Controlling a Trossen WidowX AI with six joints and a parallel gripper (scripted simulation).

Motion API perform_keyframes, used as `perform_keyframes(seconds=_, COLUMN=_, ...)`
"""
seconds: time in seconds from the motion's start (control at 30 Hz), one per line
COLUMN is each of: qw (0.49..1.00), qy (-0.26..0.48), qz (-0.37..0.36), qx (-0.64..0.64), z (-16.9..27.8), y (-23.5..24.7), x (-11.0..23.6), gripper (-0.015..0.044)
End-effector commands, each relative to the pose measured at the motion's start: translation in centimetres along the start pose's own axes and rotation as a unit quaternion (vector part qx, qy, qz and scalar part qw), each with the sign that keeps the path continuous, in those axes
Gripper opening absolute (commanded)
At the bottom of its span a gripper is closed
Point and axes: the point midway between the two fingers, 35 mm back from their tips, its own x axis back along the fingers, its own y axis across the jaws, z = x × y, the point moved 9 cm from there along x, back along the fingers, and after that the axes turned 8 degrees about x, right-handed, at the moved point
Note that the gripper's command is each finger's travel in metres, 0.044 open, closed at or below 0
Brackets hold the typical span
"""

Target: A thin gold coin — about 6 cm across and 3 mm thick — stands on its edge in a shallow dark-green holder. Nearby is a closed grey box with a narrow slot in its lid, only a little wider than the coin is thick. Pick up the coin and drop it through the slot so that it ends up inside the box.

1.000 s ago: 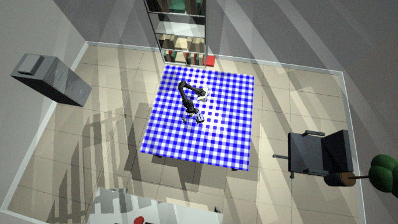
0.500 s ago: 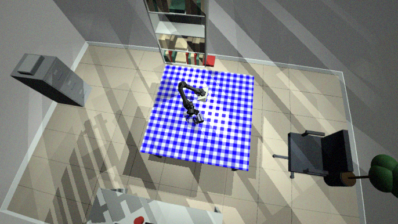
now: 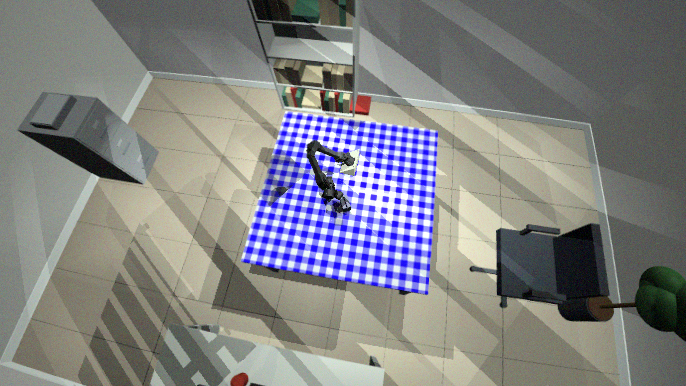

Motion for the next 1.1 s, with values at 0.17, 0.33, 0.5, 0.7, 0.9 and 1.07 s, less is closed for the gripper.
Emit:
perform_keyframes(seconds=0.17, qw=1.000, qy=0.003, qz=0.004, qx=0.004, z=0.2, y=0.0, x=-1.6, gripper=0.0161)
perform_keyframes(seconds=0.33, qw=1.000, qy=0.003, qz=0.004, qx=0.004, z=0.2, y=-0.1, x=-2.4, gripper=0.0161)
perform_keyframes(seconds=0.5, qw=1.000, qy=0.002, qz=0.005, qx=0.004, z=0.2, y=-0.1, x=-3.2, gripper=0.0161)
perform_keyframes(seconds=0.7, qw=1.000, qy=0.001, qz=0.006, qx=0.003, z=0.3, y=-0.1, x=-4.1, gripper=0.0161)
perform_keyframes(seconds=0.9, qw=1.000, qy=0.000, qz=0.007, qx=0.002, z=0.4, y=-0.2, x=-4.9, gripper=0.0161)
perform_keyframes(seconds=1.07, qw=1.000, qy=0.000, qz=0.007, qx=0.002, z=0.4, y=-0.2, x=-5.0, gripper=0.0056)
